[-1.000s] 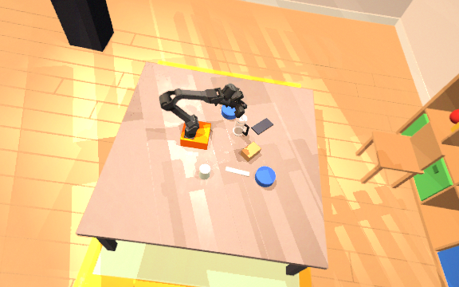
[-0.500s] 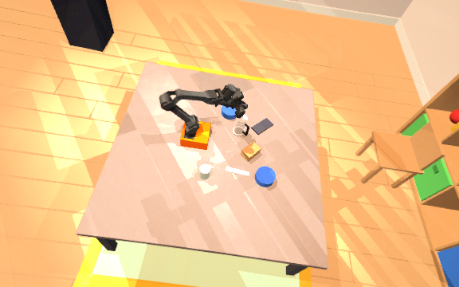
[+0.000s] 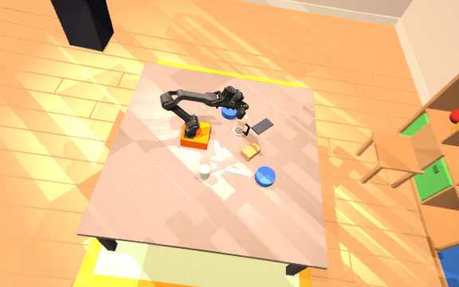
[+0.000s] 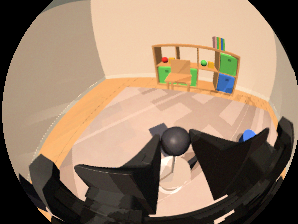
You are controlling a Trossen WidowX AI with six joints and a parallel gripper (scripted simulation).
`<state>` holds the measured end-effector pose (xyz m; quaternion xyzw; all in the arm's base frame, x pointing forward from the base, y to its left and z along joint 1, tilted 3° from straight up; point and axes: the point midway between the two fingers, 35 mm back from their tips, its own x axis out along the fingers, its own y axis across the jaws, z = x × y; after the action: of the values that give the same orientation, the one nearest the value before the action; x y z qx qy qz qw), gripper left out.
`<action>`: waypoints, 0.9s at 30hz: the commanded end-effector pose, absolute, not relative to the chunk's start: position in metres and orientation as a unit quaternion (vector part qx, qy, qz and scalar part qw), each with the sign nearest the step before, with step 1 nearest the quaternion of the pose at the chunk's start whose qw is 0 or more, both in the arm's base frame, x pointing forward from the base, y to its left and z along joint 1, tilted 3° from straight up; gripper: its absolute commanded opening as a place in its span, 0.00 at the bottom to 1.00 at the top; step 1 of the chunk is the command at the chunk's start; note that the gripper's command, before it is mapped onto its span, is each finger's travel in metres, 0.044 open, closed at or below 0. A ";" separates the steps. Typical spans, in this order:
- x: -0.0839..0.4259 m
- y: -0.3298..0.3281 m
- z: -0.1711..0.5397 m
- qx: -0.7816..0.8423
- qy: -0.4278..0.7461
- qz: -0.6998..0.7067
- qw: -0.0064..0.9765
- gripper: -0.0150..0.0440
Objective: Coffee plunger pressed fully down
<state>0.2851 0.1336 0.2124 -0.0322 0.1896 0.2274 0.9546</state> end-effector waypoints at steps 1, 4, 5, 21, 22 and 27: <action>0.284 0.133 0.183 -0.037 0.223 0.224 0.948 0.46; 0.285 0.134 0.178 -0.037 0.223 0.224 0.948 0.46; 0.286 0.134 0.177 -0.037 0.223 0.224 0.948 0.46; 0.290 0.138 0.151 -0.037 0.223 0.224 0.948 0.46; 0.291 0.138 0.150 -0.037 0.223 0.224 0.948 0.46; 0.293 0.140 0.142 -0.037 0.223 0.224 0.948 0.46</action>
<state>0.2981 0.1415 0.1802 -0.0291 0.1724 0.2279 0.9578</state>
